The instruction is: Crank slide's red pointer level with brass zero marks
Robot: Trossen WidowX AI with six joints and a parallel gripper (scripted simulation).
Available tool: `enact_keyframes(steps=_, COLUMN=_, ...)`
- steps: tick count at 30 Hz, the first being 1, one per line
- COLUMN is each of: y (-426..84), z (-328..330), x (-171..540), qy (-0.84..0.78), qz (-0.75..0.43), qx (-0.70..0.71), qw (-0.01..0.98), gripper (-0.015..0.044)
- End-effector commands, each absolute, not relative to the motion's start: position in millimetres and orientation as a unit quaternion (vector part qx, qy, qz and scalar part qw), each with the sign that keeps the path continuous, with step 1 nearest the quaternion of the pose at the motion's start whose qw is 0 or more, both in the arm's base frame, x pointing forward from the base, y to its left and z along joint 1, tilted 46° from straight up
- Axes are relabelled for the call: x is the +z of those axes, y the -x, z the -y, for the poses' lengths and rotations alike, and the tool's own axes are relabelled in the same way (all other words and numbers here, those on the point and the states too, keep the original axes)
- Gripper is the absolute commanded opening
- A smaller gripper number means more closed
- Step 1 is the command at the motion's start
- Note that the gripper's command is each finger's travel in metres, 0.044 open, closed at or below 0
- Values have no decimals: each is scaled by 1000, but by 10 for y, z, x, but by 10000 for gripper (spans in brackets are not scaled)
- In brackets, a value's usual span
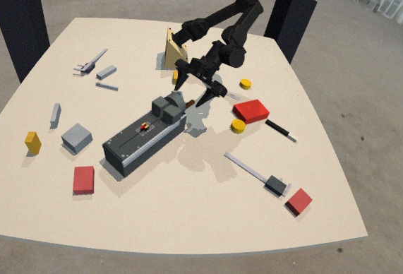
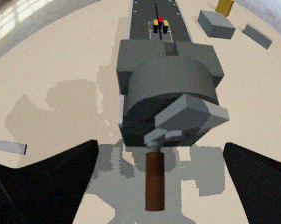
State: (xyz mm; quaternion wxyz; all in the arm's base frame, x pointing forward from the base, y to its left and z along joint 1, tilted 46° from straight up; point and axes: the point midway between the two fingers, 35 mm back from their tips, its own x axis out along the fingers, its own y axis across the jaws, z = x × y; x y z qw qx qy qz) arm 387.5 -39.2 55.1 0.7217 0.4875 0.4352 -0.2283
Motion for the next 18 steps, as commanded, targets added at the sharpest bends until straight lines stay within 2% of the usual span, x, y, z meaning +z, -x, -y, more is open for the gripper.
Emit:
enact_keyframes(steps=1, y=-3891, z=643, x=803, qy=-488, qz=-429, qx=-227, qw=726, gripper=440)
enact_keyframes(steps=9, y=-3764, z=1087, x=1237, qy=-488, qz=-427, qx=-231, qw=725, gripper=440)
enact_keyframes(steps=18, y=-3960, z=1417, x=988, qy=-470, qz=-443, qx=-168, qw=745, gripper=440)
